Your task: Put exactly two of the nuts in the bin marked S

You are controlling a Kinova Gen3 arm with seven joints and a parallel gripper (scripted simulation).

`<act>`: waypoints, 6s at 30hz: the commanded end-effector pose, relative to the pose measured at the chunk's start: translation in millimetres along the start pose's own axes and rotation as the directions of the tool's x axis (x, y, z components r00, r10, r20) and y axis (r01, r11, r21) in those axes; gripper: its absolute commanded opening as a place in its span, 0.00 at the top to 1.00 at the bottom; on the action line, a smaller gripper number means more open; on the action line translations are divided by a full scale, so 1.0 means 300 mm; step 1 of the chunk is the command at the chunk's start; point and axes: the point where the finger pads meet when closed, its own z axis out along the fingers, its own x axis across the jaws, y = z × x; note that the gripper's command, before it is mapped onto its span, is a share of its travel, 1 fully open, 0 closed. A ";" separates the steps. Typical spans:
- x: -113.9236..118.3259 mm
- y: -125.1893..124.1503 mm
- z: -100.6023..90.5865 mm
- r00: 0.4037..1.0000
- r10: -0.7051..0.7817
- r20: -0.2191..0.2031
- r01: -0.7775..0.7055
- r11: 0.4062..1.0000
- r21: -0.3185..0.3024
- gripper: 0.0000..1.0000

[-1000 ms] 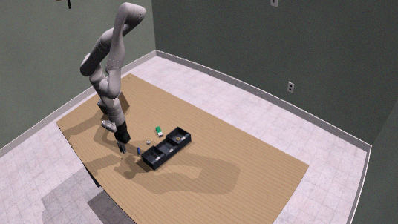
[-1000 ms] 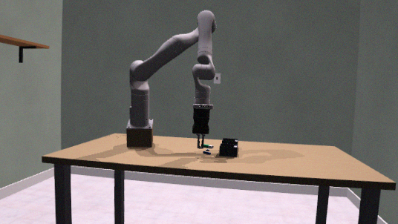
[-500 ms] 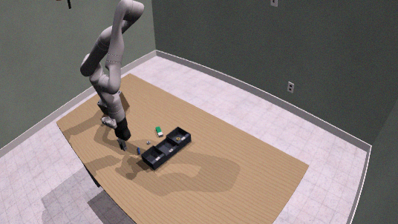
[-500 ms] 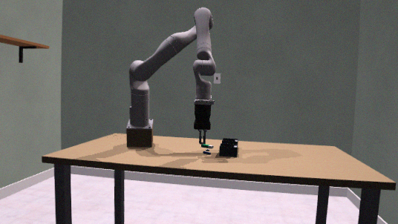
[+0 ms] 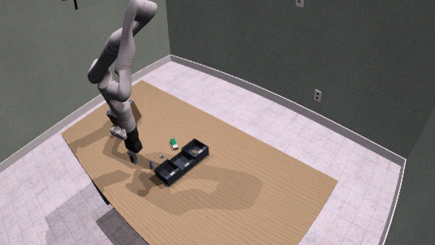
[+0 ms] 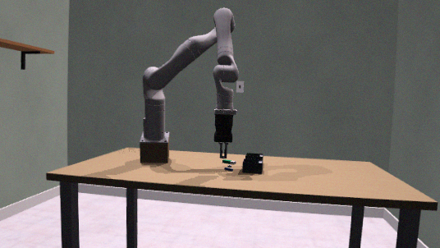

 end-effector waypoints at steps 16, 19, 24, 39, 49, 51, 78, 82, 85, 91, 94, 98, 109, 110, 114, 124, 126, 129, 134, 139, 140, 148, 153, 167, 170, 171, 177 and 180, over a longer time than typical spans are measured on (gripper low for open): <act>-0.158 0.193 -0.006 1.000 -0.004 0.005 0.004 1.000 -0.001 0.66; -0.196 0.239 -0.006 1.000 -0.004 0.005 0.004 1.000 -0.001 0.66; -0.246 0.302 -0.007 1.000 -0.004 0.005 0.004 1.000 -0.002 0.66; -0.414 0.512 -0.008 1.000 -0.004 0.006 0.004 1.000 -0.002 0.66; -0.514 0.637 -0.009 0.967 0.256 0.005 -0.256 0.967 -0.003 0.66; -0.539 0.668 -0.009 0.967 0.256 0.005 -0.256 0.967 -0.003 0.66; -0.582 0.721 -0.010 0.967 0.256 0.005 -0.256 0.967 -0.003 0.66; -0.582 0.721 0.003 0.967 0.256 0.005 -0.256 0.967 -0.003 0.66; -0.582 0.721 0.023 0.967 0.256 0.005 -0.256 0.967 -0.003 0.66; -0.582 0.721 0.063 0.967 0.256 0.005 -0.256 0.967 -0.003 0.66; -0.582 0.721 0.070 0.967 0.256 0.005 -0.256 0.967 -0.003 0.66; -0.582 0.721 0.097 0.967 0.256 0.005 -0.256 0.967 -0.003 0.66; -0.580 0.717 0.133 0.967 0.256 0.005 -0.256 0.967 -0.003 0.66; -0.580 0.717 0.133 0.967 0.256 0.005 -0.256 0.967 -0.003 0.66; -0.581 0.718 0.133 0.967 0.256 0.005 -0.256 0.967 -0.003 0.66; -0.581 0.719 0.133 0.967 0.256 0.005 -0.256 0.967 -0.003 0.36; -0.581 0.719 0.133 0.967 0.256 0.005 -0.256 0.967 -0.003 0.36; -0.581 0.719 0.133 0.967 0.256 0.005 -0.256 0.967 -0.003 0.36; -0.581 0.719 0.133 0.967 0.256 0.005 -0.256 0.967 -0.003 0.36; -0.581 0.719 0.125 0.967 0.256 0.005 -0.256 0.967 -0.003 0.36; -0.581 0.719 0.120 0.967 0.256 0.005 -0.256 0.967 -0.003 0.36; -0.581 0.719 0.093 0.967 0.256 0.005 -0.256 0.967 -0.003 0.36; -0.581 0.719 0.071 0.967 0.256 0.005 -0.256 0.967 -0.003 0.36; -0.581 0.718 -0.010 0.967 0.256 0.005 -0.256 0.967 -0.003 0.36; -0.581 0.718 -0.010 0.967 0.256 0.005 -0.256 0.967 -0.003 0.36; -0.581 0.718 -0.010 0.967 0.256 0.005 -0.256 0.967 -0.003 0.36; -0.581 0.720 -0.036 0.967 0.256 0.005 -0.256 0.967 -0.003 0.00; -0.581 0.720 -0.063 0.967 0.256 0.005 -0.256 0.967 -0.003 0.00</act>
